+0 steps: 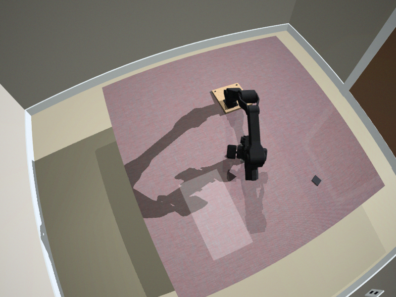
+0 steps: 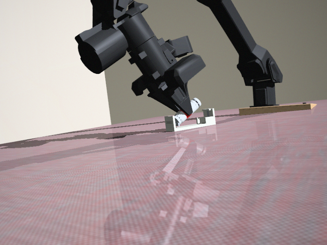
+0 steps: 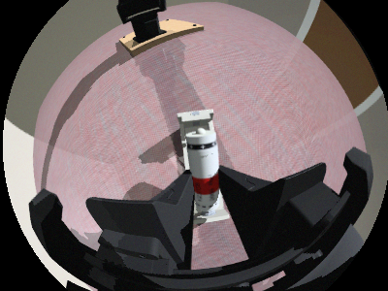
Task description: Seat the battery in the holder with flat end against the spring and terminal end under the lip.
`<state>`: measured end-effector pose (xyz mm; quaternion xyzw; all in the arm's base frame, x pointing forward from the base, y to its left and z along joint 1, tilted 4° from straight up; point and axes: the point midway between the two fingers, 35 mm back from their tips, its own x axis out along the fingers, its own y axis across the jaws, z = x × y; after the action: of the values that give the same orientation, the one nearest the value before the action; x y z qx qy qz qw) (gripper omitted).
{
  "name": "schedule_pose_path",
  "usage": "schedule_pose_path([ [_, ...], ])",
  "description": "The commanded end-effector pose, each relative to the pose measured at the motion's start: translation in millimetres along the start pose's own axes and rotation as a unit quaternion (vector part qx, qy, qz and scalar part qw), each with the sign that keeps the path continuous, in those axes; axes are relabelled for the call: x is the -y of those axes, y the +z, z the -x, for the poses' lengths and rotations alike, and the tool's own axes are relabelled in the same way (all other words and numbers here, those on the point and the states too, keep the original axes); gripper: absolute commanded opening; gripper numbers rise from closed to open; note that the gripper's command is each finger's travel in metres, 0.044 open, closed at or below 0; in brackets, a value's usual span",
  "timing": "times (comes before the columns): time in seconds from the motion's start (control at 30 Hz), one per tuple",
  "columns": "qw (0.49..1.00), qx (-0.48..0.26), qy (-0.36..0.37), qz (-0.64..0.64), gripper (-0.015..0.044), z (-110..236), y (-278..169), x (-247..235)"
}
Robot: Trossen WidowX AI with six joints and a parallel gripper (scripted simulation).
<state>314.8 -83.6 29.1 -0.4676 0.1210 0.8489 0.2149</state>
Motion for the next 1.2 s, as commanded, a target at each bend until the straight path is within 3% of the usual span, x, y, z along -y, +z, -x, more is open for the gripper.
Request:
schedule_pose_path([
  [0.0,1.0,-0.004,0.002,0.003,0.0065,-1.1,-5.1,-0.3],
  [1.17,0.996,-0.086,0.005,0.002,0.0065,-6.8,-3.1,0.6],
])
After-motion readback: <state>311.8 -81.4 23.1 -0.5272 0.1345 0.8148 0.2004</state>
